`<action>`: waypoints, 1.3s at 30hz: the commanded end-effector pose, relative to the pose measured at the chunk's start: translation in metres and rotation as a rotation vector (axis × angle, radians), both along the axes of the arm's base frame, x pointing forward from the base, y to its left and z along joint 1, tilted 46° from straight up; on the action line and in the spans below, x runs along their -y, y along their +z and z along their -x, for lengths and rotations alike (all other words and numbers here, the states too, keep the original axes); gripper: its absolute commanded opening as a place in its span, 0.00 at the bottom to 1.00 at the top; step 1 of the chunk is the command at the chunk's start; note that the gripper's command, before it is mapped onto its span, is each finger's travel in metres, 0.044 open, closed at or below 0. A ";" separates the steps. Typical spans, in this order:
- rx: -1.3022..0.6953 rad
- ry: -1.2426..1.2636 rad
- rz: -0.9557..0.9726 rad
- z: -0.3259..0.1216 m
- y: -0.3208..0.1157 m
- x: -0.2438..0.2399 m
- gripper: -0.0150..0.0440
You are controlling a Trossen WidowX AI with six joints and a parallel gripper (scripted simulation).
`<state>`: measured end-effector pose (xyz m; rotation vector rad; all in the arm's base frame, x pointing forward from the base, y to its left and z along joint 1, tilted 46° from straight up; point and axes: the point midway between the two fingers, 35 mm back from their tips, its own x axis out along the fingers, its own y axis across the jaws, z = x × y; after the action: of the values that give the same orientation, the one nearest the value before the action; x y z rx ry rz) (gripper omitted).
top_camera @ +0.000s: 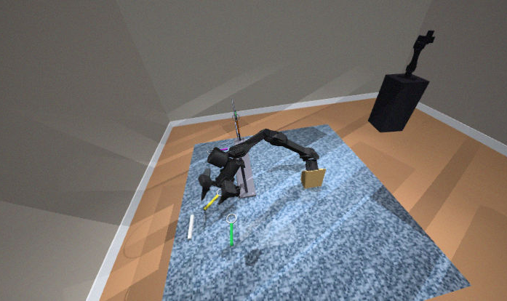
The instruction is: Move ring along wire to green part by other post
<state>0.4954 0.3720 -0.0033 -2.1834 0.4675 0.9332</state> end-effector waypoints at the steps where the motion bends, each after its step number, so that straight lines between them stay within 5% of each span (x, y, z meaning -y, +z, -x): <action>1: 0.000 -0.001 -0.002 0.000 0.000 0.000 0.89; 9: -0.013 -0.050 -0.118 -0.003 -0.003 -0.005 0.53; 39: 0.107 -0.241 -0.833 -0.022 0.183 0.043 0.53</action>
<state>0.5214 0.3359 0.1574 -1.4604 0.2537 0.7151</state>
